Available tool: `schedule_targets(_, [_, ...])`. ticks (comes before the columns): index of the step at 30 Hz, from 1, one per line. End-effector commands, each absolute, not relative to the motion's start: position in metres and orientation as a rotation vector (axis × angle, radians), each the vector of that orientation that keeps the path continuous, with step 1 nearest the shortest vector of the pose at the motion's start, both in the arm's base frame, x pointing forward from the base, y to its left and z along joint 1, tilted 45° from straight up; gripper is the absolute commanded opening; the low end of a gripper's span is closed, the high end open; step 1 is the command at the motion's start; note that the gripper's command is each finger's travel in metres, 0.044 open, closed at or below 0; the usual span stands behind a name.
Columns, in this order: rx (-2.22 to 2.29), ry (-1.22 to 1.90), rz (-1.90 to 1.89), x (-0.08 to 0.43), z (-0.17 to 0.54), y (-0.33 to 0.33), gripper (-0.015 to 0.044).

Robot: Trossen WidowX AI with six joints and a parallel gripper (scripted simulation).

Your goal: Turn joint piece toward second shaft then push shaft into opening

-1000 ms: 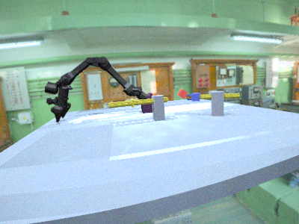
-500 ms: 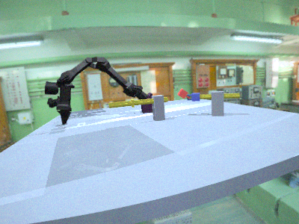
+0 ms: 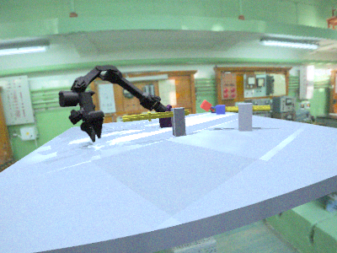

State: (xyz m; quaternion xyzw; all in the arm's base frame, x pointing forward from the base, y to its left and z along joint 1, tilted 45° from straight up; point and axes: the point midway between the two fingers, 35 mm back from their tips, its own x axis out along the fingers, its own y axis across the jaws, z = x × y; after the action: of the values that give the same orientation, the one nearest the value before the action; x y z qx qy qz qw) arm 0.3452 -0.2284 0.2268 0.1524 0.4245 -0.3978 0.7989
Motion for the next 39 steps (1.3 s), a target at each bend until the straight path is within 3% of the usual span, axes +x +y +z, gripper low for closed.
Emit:
schedule_targets(1, [0.308,1.007,-0.788,0.369,0.202,-0.185,0.0440])
schedule_targets(11, [0.135,1.205,-0.631,0.395,0.150,-0.081,0.0440])
schedule_targets(19, [-0.003,1.358,-0.532,0.387,0.109,0.020,0.0440])
schedule_targets(39, [-0.625,1.514,-0.463,0.256,0.031,0.212,0.0440])
